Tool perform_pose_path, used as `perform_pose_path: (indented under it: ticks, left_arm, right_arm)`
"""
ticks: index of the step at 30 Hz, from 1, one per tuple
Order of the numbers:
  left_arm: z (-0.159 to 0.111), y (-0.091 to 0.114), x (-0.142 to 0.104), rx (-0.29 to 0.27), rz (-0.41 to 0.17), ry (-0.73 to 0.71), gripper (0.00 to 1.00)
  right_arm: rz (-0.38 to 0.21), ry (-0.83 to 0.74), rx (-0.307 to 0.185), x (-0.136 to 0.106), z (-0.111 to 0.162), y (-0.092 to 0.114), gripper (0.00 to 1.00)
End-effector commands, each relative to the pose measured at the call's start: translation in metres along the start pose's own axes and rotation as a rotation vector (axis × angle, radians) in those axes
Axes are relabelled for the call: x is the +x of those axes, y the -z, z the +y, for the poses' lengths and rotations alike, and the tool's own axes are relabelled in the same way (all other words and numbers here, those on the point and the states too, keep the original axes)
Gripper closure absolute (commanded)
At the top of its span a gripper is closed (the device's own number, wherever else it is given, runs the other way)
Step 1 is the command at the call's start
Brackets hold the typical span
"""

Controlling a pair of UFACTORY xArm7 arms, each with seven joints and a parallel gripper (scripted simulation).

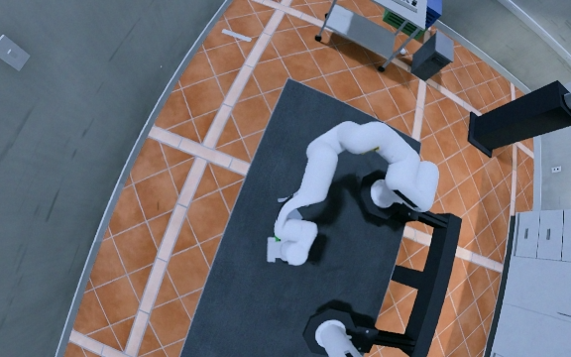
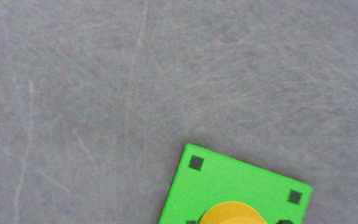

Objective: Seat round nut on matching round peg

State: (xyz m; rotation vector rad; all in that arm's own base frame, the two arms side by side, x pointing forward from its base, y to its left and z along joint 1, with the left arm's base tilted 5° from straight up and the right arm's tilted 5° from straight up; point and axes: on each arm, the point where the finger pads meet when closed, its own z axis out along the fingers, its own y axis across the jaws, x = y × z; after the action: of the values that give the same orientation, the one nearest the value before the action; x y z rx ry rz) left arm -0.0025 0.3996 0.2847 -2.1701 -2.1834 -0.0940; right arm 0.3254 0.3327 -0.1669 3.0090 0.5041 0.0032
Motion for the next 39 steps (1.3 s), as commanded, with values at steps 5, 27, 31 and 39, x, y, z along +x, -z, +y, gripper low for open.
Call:
perform_pose_path:
  ticks: [5, 27, 31, 39]
  left_arm:
    - [0.0001, 0.0007, 0.0004, 0.000, 0.002, 0.000, 0.00]
    - [0.0001, 0.0007, 0.0004, 0.000, 0.002, 0.000, 0.00]
    - [0.0001, 0.0007, 0.0004, 0.000, 0.002, 0.000, 0.00]
    - [0.0001, 0.0007, 0.0004, 0.000, 0.002, 0.000, 0.00]
  right_arm:
    - [0.002, 0.000, 0.001, 0.0010, -0.0007, -0.0059, 1.00]
    - [0.002, 0.000, 0.001, 0.0010, -0.0007, -0.0059, 0.00]
    - [0.002, 0.000, 0.001, 0.0010, -0.0007, -0.0059, 0.00]
    - [0.002, 0.000, 0.001, 0.0010, -0.0007, -0.0059, 0.00]
